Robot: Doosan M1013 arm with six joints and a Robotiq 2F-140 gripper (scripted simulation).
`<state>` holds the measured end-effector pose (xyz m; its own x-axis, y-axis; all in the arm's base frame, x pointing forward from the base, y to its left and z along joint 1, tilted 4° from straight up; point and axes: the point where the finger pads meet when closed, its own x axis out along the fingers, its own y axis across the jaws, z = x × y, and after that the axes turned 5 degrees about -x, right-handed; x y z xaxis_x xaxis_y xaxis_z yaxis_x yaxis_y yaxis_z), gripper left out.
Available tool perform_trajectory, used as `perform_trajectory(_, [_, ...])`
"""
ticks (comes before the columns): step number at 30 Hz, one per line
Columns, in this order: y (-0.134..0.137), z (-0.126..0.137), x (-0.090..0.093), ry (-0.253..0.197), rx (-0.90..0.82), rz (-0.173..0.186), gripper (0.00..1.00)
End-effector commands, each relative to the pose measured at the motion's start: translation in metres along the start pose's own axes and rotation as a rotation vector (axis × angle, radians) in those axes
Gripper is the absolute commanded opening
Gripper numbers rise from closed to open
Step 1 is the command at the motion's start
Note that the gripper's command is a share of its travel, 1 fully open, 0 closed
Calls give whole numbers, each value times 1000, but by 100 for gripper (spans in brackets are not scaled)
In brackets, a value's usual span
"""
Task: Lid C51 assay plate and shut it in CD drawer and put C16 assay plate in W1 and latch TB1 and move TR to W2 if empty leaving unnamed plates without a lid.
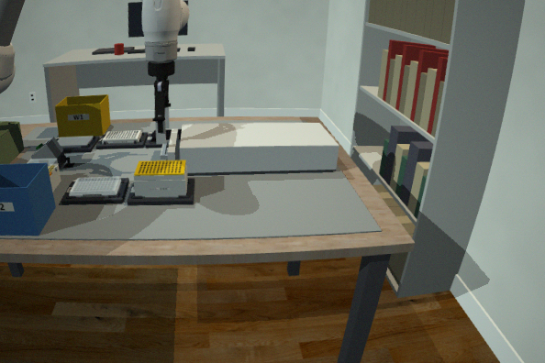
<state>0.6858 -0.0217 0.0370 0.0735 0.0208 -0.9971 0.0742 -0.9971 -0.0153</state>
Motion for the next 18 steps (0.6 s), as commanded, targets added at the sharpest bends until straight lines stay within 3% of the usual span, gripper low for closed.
perform_trajectory(1, [0, 0, 4, 0, 0, 0, 87])
perform_trajectory(18, [0, 0, 24, 0, 0, 0, 87])
